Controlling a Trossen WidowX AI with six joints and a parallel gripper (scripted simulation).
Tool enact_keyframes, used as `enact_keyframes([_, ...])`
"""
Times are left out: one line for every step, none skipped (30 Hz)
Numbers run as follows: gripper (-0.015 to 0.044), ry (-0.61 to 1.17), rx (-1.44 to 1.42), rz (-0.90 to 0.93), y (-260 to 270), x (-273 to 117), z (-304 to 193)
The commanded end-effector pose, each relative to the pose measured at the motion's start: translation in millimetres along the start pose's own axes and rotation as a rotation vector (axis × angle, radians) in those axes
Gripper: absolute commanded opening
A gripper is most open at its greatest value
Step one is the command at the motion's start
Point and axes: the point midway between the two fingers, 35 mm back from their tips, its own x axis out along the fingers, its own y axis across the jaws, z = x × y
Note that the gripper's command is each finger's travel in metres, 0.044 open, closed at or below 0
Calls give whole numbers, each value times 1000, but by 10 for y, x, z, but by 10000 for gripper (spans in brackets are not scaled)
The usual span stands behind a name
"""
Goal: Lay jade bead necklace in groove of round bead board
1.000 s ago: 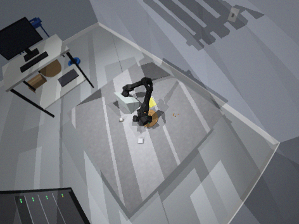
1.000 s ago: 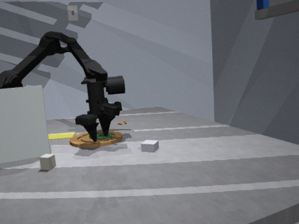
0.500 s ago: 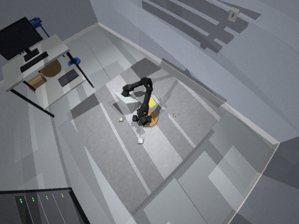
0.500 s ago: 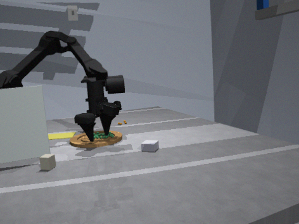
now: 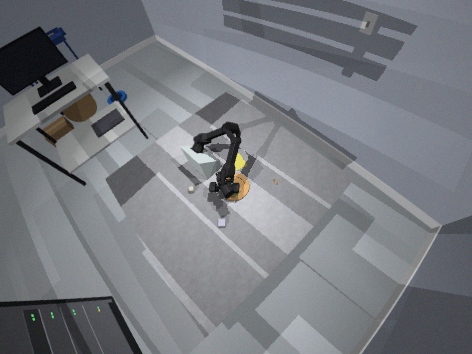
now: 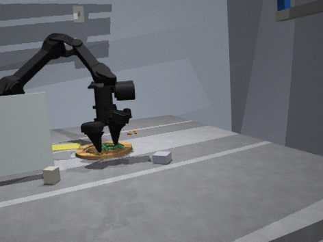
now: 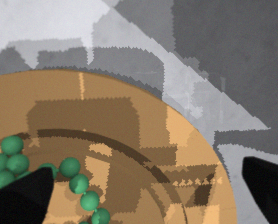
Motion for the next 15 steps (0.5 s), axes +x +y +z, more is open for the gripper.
enact_keyframes([440, 1, -8, 7, 19, -8, 2])
enact_keyframes([440, 1, -8, 7, 19, -8, 2])
enact_keyframes([440, 1, -8, 7, 19, -8, 2])
enact_keyframes([440, 1, -8, 7, 19, -8, 2])
enact_keyframes([440, 1, -8, 7, 19, -8, 2])
enact_keyframes([440, 1, -8, 7, 19, -8, 2])
enact_keyframes([440, 1, -8, 7, 19, -8, 2])
enact_keyframes([440, 1, -8, 7, 19, -8, 2])
enact_keyframes([440, 1, -8, 7, 19, -8, 2])
enact_keyframes([440, 1, -8, 7, 19, -8, 2])
enact_keyframes([440, 1, -8, 7, 19, -8, 2])
enact_keyframes([440, 1, -8, 7, 19, -8, 2])
enact_keyframes([414, 1, -25, 7, 23, -11, 3])
enact_keyframes([387, 1, -76, 7, 37, -18, 3])
enact_keyframes([361, 1, -161, 7, 59, -31, 4])
